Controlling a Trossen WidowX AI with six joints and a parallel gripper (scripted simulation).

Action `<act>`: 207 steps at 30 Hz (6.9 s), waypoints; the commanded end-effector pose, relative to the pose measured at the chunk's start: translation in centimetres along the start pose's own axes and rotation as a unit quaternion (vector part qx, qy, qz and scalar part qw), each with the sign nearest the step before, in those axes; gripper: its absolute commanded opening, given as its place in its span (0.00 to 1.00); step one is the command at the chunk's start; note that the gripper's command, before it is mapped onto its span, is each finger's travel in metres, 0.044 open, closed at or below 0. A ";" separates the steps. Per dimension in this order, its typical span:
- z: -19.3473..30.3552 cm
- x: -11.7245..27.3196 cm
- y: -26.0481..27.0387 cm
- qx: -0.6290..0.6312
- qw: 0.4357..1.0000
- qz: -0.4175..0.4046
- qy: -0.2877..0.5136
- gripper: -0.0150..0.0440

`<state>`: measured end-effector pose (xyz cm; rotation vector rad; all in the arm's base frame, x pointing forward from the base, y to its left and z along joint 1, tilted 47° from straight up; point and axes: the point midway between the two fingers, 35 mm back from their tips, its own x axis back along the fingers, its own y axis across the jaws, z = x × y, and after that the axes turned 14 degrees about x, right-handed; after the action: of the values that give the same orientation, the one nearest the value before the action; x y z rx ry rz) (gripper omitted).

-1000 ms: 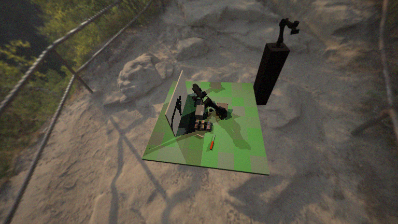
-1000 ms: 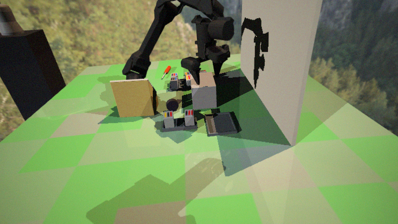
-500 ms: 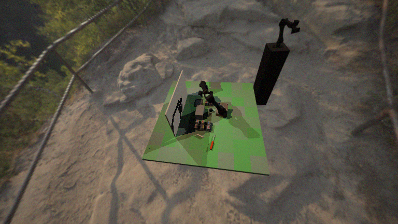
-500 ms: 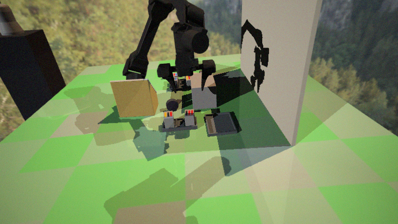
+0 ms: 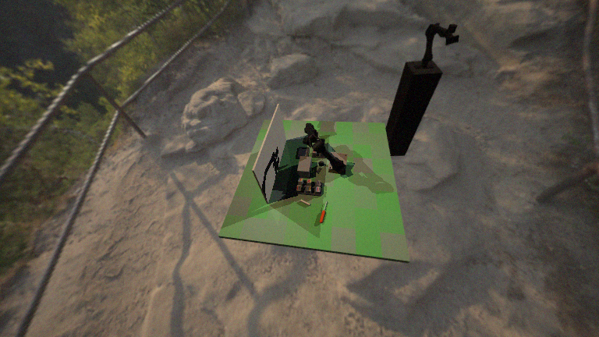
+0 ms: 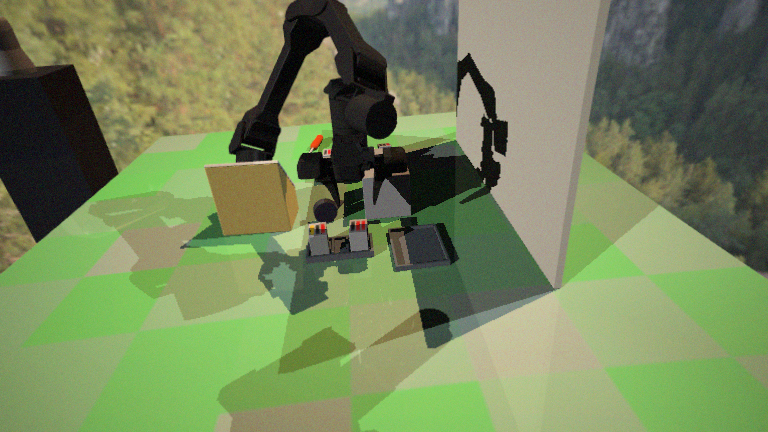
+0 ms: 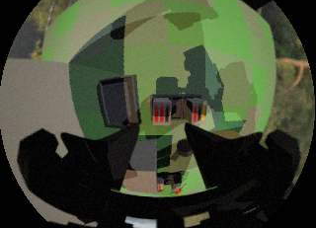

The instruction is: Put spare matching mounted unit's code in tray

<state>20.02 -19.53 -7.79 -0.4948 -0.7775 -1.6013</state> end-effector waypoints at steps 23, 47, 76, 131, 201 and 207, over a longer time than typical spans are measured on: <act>-0.1 -3.5 0.1 -0.003 1.000 -0.005 -0.001 0.76; 0.1 -7.4 0.1 -0.003 1.000 -0.005 0.001 0.76; 0.1 -8.0 -0.1 0.000 1.000 -0.002 0.000 0.25; -0.6 7.4 1.2 0.000 1.000 -0.003 -0.003 0.25; -4.0 4.7 10.6 -0.015 1.000 -0.010 -0.003 0.25; -4.1 4.2 10.7 -0.015 1.000 -0.010 -0.003 0.25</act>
<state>30.06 -25.98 -5.25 -0.5132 -0.7683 -1.6232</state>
